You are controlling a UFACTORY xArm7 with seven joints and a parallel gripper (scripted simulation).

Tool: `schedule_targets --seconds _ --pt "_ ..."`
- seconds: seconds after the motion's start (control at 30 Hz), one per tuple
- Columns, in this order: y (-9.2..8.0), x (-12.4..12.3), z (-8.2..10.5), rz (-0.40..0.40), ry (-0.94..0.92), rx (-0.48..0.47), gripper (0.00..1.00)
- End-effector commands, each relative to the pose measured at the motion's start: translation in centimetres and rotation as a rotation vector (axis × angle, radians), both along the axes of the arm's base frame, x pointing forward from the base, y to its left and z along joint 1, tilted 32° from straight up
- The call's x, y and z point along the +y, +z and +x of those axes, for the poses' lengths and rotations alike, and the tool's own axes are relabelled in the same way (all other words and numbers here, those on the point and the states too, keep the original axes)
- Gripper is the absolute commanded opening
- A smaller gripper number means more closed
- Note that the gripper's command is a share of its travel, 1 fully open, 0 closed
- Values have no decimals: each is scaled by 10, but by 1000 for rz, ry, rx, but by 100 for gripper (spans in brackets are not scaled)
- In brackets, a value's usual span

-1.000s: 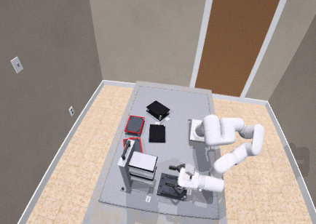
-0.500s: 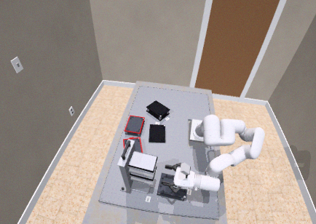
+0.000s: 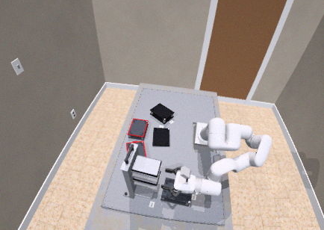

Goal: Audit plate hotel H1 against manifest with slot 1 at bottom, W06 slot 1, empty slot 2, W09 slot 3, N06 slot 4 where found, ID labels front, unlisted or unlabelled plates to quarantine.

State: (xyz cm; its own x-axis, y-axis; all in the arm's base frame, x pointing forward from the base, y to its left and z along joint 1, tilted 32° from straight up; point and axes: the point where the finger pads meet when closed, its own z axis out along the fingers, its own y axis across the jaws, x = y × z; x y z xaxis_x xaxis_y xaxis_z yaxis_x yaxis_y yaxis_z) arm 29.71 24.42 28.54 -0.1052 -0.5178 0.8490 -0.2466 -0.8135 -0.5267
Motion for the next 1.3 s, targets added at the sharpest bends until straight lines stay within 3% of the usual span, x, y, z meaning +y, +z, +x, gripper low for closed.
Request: schedule_targets --seconds 0.0,1.27 --pt "0 -3 6 3 -2 0 100" --pt "0 -8 26 3 -2 0 100"
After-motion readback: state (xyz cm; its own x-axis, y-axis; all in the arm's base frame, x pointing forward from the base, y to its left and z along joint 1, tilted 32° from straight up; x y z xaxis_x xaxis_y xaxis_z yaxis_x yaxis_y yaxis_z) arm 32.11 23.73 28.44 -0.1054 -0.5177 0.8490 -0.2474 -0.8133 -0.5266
